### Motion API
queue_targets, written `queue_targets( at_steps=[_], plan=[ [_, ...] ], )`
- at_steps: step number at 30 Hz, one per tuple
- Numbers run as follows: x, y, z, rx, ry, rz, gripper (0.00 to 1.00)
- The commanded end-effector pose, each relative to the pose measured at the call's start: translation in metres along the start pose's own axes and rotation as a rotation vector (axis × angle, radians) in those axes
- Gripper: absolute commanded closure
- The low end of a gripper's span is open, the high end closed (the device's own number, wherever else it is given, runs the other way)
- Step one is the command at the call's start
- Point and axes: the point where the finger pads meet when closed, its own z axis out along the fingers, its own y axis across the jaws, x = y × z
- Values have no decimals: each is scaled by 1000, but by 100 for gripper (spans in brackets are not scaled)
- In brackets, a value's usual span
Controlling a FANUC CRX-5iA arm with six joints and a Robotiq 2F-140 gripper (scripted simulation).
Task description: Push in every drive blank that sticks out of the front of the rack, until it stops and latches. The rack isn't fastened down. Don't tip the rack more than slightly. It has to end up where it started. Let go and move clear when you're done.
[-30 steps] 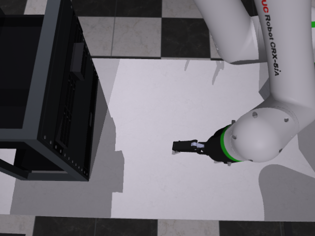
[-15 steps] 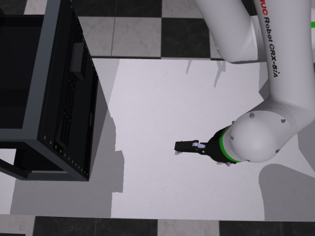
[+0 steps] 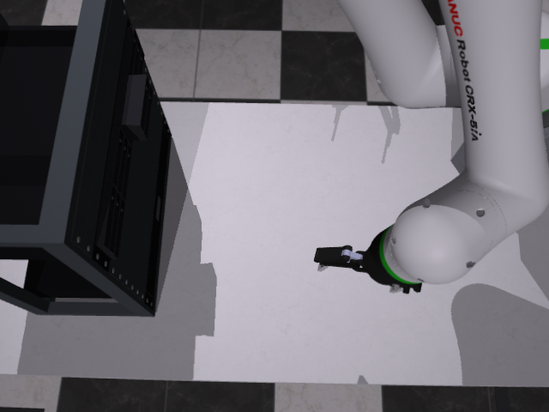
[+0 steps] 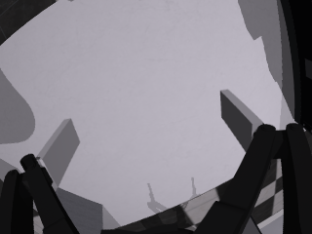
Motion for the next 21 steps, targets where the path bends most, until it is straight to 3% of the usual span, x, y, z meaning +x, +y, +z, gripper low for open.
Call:
queue_targets(
  at_steps=[1,9,21],
  plan=[
    [-1,-9,6,29,-1,26,0],
    [-2,-30,19,102,-7,97,0],
    [-2,-80,45,279,-18,305,0]
  ],
)
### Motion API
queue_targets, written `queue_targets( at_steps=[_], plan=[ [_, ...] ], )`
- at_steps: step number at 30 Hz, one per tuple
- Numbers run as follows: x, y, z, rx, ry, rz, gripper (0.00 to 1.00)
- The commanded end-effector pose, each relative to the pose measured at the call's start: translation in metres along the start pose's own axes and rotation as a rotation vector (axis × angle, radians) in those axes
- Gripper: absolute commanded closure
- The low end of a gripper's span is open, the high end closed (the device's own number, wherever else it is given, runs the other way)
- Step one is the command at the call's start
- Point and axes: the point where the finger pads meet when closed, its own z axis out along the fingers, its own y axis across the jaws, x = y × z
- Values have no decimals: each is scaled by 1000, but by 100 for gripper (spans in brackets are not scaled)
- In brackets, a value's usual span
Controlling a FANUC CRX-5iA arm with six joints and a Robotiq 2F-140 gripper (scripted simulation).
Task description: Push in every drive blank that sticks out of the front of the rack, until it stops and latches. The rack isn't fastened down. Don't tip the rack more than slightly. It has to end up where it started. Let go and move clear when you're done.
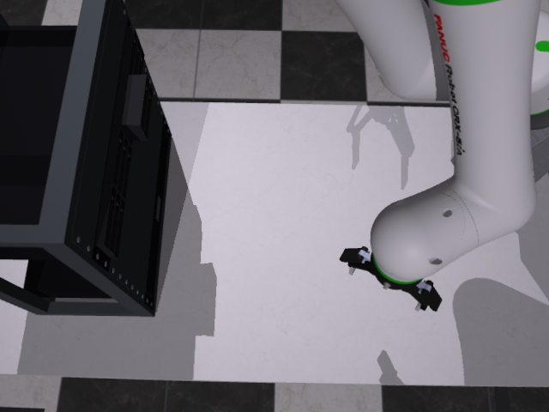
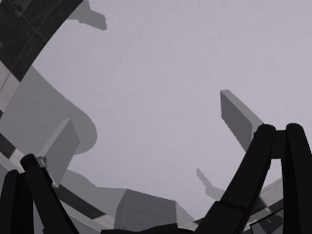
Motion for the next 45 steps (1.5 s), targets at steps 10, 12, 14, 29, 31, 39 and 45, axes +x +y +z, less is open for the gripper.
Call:
queue_targets(
  at_steps=[10,12,14,29,31,39,45],
  plan=[
    [0,-36,30,170,5,237,0],
    [2,-42,35,203,8,291,0],
    [5,-47,40,236,13,349,0],
    [38,-57,63,441,82,772,0],
    [45,-53,66,469,100,843,0],
    [67,-32,72,546,170,1060,0],
    [87,6,74,611,265,1276,0]
  ],
)
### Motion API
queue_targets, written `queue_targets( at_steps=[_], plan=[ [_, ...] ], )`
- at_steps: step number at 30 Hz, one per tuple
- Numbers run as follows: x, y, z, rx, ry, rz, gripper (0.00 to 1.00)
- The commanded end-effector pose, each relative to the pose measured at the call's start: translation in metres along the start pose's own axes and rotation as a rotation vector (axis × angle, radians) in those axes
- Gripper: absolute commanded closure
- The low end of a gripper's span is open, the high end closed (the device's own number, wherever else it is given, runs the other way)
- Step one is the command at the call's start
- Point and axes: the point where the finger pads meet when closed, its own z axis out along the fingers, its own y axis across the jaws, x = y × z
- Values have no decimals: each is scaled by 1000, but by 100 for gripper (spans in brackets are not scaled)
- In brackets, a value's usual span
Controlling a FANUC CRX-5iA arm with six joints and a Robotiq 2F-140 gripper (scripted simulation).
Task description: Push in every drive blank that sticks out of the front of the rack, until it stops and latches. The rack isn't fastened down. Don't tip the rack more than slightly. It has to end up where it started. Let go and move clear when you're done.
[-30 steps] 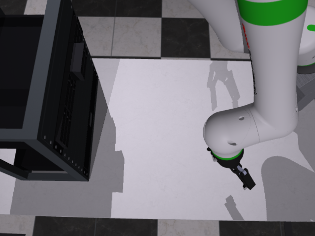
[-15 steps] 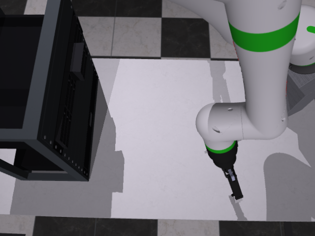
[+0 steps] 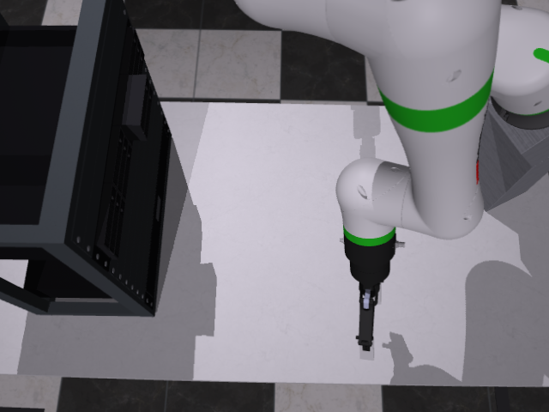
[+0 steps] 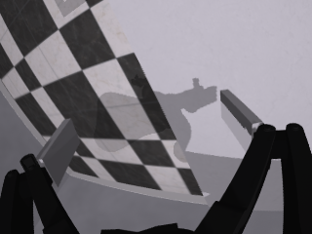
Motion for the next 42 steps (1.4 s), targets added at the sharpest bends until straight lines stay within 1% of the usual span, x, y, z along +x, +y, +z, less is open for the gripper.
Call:
queue_targets(
  at_steps=[1,5,9,11,17,21,26,28,35,42],
  plan=[
    [27,-2,-1,73,61,120,0],
    [61,-1,-8,143,141,240,0],
    [98,5,-21,215,228,351,0],
    [98,5,-21,215,228,351,0],
    [153,20,-51,323,368,494,0],
    [187,33,-78,396,465,573,0],
    [224,52,-116,485,588,651,0],
    [224,52,-116,485,588,651,0],
    [264,81,-178,603,756,722,0],
    [288,106,-242,711,911,753,0]
  ],
)
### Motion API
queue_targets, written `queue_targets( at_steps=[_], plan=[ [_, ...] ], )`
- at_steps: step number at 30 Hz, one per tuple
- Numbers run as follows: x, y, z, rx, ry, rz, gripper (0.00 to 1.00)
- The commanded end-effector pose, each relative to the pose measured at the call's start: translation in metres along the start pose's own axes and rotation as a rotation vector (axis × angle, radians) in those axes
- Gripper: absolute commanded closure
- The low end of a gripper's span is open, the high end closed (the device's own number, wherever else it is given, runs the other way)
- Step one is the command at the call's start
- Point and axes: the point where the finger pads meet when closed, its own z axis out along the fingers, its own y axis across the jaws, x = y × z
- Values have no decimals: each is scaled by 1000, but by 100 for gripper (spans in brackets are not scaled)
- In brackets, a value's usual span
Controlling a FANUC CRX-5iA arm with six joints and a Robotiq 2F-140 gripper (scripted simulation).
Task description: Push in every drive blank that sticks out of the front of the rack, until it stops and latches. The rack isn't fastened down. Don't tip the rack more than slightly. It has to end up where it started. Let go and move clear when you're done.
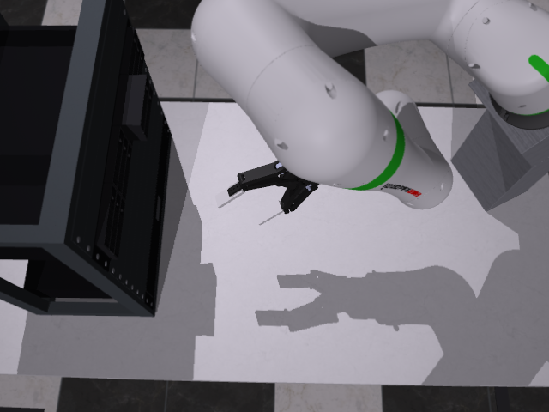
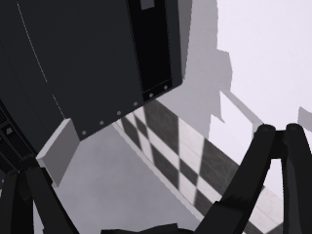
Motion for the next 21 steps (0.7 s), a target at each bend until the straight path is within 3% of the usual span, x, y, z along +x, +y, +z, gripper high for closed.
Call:
queue_targets(
  at_steps=[1,3,16,21],
  plan=[
    [29,-22,-10,76,57,21,0],
    [29,-22,-10,76,57,21,0],
    [99,-86,-61,299,204,32,0],
    [109,-98,-74,341,227,27,0]
  ],
)
